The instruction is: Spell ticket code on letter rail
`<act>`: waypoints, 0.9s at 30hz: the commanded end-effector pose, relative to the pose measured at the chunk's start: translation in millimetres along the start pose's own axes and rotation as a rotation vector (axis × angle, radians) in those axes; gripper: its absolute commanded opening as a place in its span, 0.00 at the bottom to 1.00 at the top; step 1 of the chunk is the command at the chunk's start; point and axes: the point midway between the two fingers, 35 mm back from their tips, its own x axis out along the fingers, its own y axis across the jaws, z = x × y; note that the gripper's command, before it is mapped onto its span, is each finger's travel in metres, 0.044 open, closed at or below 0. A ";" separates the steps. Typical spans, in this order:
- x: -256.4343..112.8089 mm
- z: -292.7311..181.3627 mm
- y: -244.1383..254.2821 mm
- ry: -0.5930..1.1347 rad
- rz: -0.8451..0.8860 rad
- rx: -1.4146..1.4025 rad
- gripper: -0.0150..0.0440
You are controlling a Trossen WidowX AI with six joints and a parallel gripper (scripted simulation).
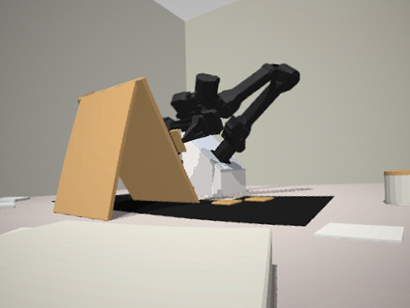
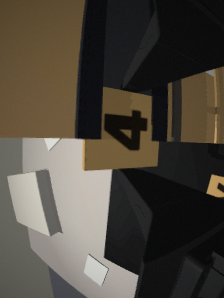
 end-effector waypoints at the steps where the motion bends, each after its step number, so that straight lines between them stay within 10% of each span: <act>1: 0.1 -0.5 -2.0 0.002 0.002 -0.003 0.25; 27: -0.1 -0.3 -11.8 0.002 0.002 -0.004 0.25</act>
